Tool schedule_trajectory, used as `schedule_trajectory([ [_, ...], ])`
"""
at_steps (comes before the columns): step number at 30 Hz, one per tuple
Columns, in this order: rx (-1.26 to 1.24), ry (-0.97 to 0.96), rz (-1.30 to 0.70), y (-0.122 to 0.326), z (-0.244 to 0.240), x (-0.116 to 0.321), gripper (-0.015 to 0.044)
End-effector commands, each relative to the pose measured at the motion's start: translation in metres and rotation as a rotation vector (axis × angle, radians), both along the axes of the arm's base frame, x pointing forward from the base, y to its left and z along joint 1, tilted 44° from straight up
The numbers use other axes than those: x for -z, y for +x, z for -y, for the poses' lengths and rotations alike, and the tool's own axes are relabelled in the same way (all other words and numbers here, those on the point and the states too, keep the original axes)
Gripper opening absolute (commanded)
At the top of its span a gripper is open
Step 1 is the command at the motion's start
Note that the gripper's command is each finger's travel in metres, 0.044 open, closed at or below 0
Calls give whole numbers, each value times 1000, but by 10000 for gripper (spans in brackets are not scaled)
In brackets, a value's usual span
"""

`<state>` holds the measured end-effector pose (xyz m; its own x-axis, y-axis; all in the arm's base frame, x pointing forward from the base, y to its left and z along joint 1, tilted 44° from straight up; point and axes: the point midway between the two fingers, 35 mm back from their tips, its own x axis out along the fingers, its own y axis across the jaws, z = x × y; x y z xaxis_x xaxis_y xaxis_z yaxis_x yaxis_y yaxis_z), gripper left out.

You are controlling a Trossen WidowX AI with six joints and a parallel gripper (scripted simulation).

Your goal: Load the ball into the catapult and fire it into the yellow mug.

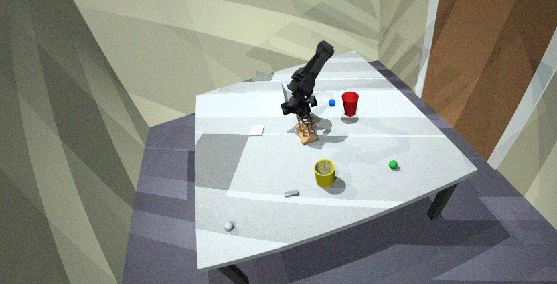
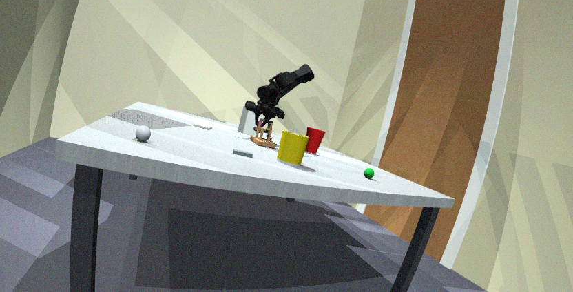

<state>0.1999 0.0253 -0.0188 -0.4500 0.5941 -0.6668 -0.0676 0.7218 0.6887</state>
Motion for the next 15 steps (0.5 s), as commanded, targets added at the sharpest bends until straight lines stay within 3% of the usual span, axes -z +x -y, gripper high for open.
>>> schedule_trajectory([
  [1,1,0,2,0,1,0,52],
  [9,2,-1,2,1,3,-2,262],
  [15,17,-16,18,13,70,-71,420],
])
